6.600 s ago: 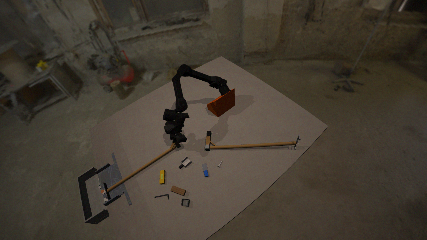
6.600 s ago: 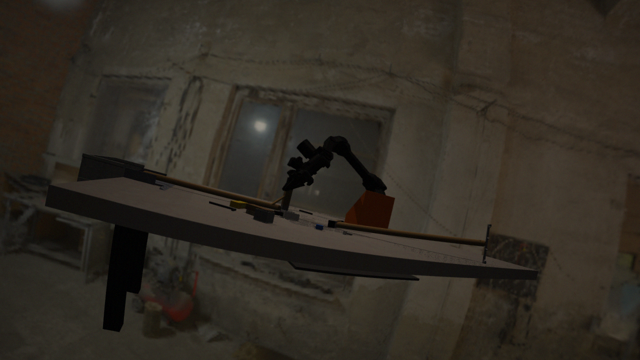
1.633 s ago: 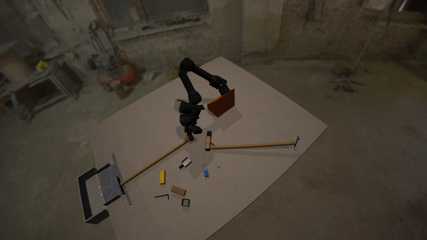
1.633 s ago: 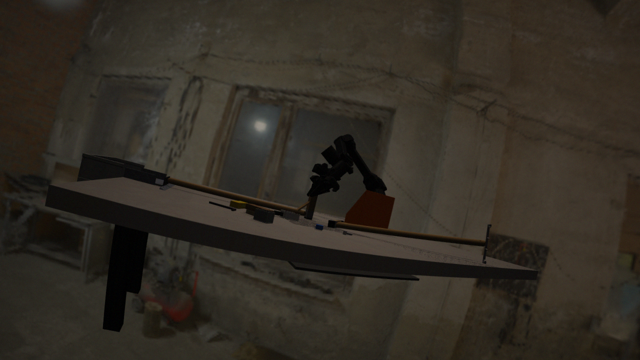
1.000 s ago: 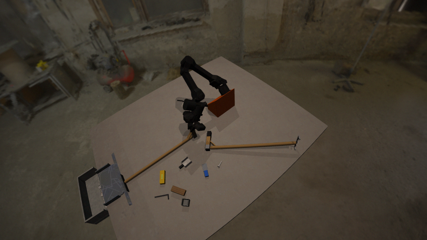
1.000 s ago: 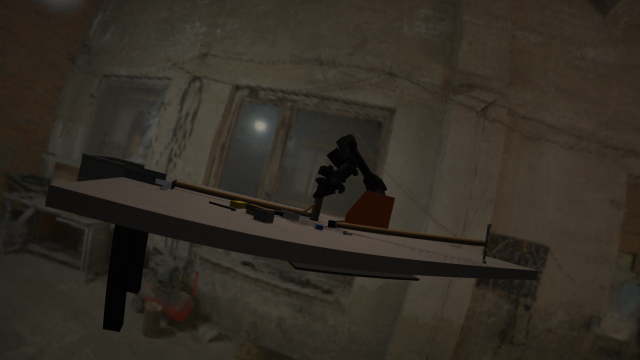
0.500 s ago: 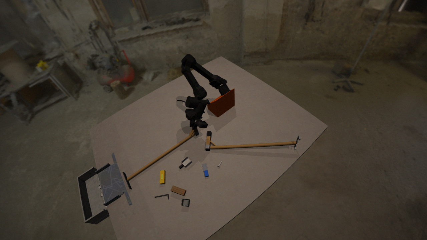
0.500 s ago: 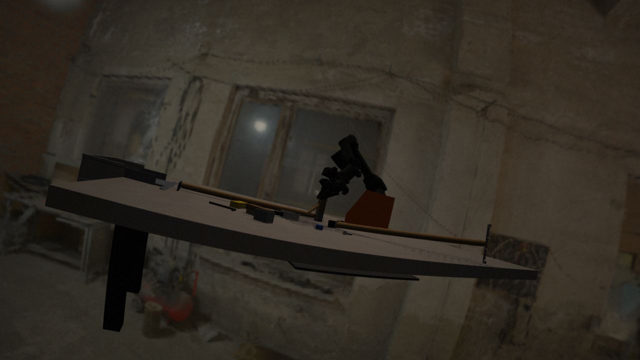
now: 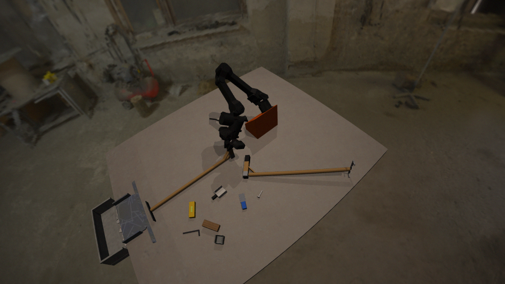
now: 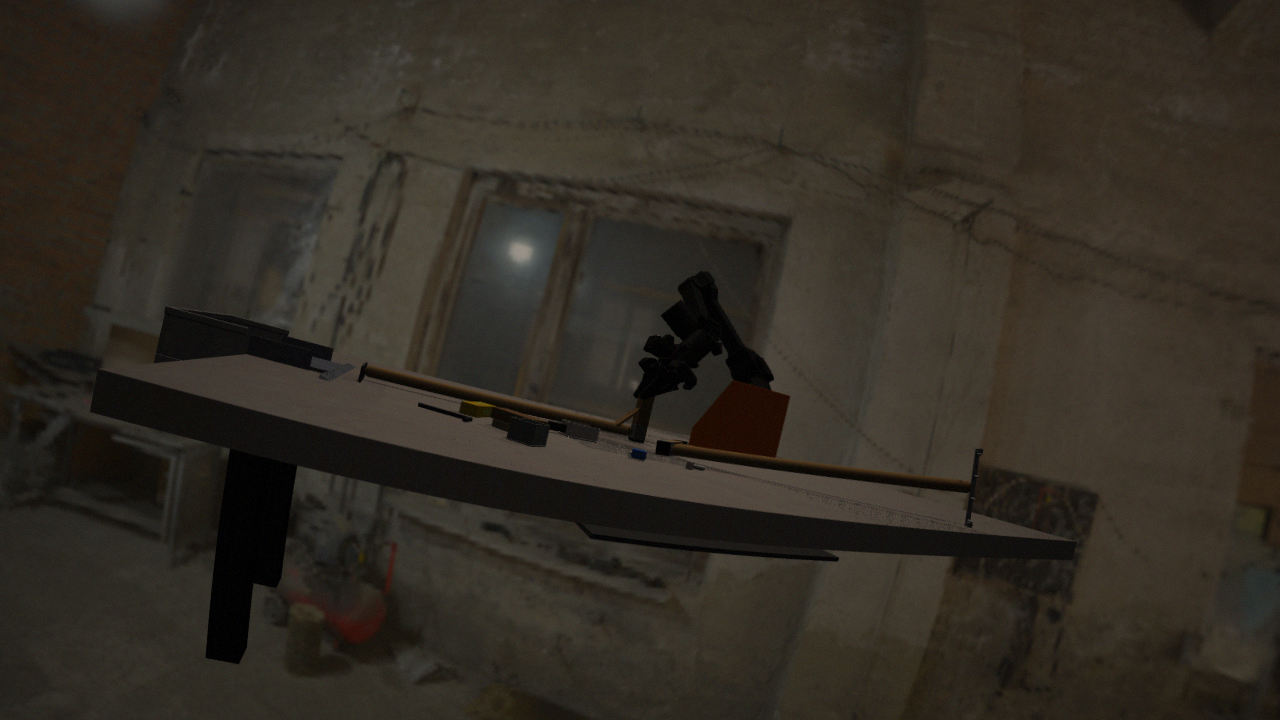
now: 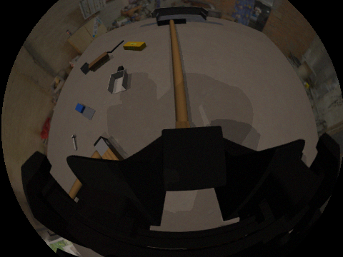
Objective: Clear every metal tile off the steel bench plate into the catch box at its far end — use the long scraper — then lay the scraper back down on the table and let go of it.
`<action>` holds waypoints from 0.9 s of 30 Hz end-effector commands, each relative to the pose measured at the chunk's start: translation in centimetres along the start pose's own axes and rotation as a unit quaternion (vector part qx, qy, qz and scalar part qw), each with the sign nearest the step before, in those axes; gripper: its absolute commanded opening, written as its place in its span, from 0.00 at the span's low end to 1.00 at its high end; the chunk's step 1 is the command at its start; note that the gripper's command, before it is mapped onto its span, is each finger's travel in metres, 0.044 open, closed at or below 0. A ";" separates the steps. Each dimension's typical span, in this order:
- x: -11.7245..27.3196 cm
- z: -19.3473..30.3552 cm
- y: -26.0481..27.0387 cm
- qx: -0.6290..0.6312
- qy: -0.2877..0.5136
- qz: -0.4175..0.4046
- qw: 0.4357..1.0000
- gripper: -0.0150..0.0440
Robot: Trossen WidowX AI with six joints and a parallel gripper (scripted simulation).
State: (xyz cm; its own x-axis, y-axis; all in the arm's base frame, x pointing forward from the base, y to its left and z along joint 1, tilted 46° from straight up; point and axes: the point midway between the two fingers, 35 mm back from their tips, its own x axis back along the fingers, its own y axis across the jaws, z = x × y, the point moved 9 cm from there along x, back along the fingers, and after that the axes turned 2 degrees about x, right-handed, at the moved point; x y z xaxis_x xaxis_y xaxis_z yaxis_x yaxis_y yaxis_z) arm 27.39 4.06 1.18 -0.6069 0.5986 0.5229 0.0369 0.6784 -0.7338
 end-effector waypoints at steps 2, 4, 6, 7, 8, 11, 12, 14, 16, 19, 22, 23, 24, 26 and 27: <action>0.1 -0.1 -0.9 -0.005 -0.003 0.002 1.000 0.25; 0.2 -0.1 -1.1 -0.006 -0.003 0.002 1.000 0.25; 0.2 0.0 -1.4 -0.006 -0.003 0.003 1.000 0.25; 0.2 0.0 -1.5 -0.006 -0.003 0.003 1.000 0.25; 0.2 0.0 -1.6 -0.006 -0.003 0.003 1.000 0.25; 0.3 0.1 -2.0 -0.006 -0.003 0.003 1.000 0.25; 0.3 0.1 -2.1 -0.006 -0.003 0.004 1.000 0.25; 0.3 0.2 -2.3 -0.006 -0.002 0.004 1.000 0.25; 0.3 0.3 -2.6 -0.006 -0.002 0.004 1.000 0.25; 0.4 0.3 -2.9 -0.007 -0.002 0.005 1.000 0.25; 0.4 0.4 -3.1 -0.007 -0.002 0.005 1.000 0.25; 0.4 0.4 -3.1 -0.007 -0.002 0.006 1.000 0.25; 0.4 0.4 -3.2 -0.007 -0.002 0.006 1.000 0.25; 0.4 0.4 -3.3 -0.008 -0.002 0.006 1.000 0.25; 0.4 0.3 -3.4 -0.008 -0.002 0.006 1.000 0.25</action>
State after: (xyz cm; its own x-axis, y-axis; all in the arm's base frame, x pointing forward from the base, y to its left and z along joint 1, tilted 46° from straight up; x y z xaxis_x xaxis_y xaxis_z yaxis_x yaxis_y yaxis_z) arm 26.69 1.97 3.33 -0.6042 0.6062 0.5171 0.0485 0.6758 -0.7355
